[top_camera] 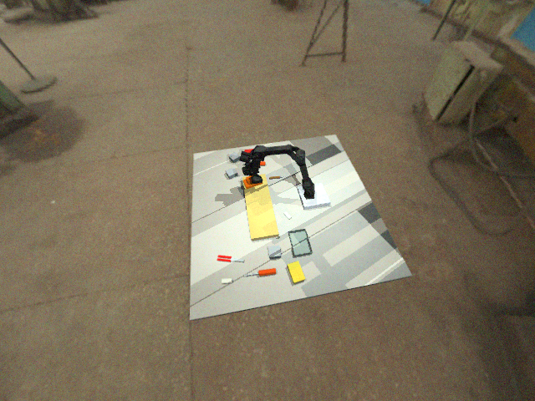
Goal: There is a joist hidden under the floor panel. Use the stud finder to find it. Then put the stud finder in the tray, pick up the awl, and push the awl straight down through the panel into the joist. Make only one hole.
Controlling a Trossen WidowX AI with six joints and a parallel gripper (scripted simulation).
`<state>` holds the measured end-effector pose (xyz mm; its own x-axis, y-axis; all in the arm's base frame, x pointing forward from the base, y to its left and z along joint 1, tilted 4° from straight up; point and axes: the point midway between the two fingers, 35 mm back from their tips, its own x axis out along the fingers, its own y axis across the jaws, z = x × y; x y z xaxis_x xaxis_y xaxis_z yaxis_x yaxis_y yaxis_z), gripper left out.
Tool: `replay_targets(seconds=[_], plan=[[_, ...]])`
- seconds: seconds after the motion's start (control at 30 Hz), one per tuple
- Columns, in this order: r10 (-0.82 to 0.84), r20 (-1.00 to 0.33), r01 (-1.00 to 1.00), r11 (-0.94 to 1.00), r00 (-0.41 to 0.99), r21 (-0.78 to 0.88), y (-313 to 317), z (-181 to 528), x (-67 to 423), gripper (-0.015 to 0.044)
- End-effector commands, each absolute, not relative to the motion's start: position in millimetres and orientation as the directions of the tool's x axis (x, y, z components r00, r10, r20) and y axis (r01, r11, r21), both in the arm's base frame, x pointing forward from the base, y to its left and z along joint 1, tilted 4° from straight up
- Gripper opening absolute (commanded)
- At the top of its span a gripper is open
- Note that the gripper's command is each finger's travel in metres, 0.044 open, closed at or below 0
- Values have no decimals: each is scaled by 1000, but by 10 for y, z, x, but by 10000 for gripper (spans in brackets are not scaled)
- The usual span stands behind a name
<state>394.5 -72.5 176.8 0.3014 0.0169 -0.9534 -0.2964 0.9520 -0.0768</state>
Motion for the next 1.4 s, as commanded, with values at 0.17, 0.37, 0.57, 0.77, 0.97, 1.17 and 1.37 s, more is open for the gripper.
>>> replay_targets(seconds=[0.17, 0.37, 0.57, 0.77, 0.97, 1.17, 1.37], plan=[[68, -952, -442, 894, 298, -75, -46, 1734, 3981, 0], [98, -954, -530, 845, 283, -71, 368, 1684, 3945, 0], [126, -956, -612, 788, 265, -66, 773, 1634, 3865, 0], [151, -958, -689, 722, 245, -62, 1166, 1584, 3743, 0], [174, -959, -758, 650, 222, -58, 1542, 1534, 3581, 0], [193, -961, -819, 571, 197, -53, 1896, 1484, 3380, 0], [209, -963, -873, 486, 171, -49, 2224, 1434, 3144, 0]])
